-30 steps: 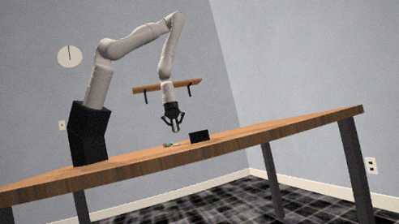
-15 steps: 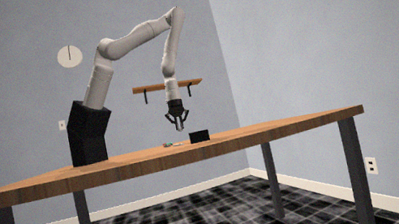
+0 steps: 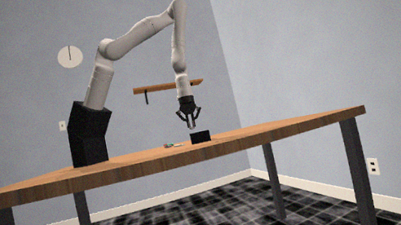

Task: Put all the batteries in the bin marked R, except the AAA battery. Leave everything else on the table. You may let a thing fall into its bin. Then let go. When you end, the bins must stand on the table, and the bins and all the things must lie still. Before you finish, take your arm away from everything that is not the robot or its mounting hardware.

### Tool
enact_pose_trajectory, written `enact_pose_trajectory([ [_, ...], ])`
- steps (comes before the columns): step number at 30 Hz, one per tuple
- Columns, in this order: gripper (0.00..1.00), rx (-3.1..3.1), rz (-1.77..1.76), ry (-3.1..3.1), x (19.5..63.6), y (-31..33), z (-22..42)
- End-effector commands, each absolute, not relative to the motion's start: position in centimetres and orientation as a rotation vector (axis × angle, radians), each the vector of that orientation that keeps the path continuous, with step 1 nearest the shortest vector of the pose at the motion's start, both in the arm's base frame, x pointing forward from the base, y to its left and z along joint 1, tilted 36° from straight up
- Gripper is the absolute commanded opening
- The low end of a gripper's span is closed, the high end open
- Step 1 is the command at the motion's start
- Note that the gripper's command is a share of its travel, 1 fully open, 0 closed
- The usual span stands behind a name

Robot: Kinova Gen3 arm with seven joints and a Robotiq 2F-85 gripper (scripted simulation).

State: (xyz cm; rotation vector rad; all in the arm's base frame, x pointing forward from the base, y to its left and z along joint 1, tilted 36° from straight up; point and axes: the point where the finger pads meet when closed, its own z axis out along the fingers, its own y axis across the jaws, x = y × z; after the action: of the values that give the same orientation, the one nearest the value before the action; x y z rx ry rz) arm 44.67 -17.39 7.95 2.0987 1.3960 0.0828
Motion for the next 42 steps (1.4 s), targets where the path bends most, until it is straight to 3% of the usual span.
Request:
enact_pose_trajectory([
  [1,0.09,2.108,0.104,1.366,45.5,-18.8,9.3],
  [42,0.09,2.108,0.104,1.366,47.2,-20.8,5.7],
])
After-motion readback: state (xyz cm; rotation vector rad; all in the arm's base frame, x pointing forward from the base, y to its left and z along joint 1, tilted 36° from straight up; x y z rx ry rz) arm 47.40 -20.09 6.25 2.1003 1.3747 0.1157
